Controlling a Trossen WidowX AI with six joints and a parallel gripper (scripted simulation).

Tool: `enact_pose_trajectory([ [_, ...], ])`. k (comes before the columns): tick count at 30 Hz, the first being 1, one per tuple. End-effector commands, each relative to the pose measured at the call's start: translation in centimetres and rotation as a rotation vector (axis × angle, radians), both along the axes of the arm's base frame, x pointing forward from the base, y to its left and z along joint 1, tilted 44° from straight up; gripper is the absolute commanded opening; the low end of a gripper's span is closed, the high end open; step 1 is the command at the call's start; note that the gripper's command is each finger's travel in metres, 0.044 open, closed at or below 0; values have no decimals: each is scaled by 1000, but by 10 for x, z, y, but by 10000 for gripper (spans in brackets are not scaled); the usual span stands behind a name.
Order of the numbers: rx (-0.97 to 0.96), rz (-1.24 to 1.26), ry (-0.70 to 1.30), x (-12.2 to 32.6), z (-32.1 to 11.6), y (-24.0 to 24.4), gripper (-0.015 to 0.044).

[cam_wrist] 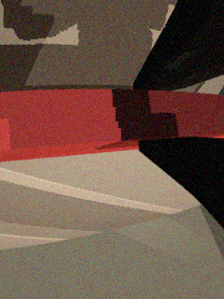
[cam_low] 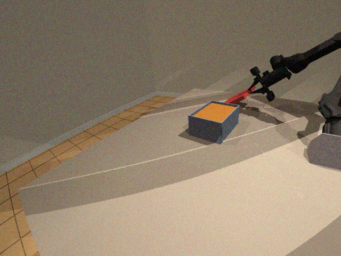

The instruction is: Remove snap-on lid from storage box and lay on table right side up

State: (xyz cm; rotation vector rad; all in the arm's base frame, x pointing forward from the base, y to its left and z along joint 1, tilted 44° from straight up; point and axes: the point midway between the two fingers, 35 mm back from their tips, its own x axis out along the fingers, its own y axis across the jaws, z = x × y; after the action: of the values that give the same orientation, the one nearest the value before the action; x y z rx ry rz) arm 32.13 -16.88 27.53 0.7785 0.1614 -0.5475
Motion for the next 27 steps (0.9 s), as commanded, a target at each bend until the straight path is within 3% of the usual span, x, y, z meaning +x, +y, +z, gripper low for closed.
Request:
enact_pose_trajectory([
  [1, 13, -18, 38, 0, -17, -8, 0],
  [27, 12, -19, 38, 2, -32, -23, 0],
])
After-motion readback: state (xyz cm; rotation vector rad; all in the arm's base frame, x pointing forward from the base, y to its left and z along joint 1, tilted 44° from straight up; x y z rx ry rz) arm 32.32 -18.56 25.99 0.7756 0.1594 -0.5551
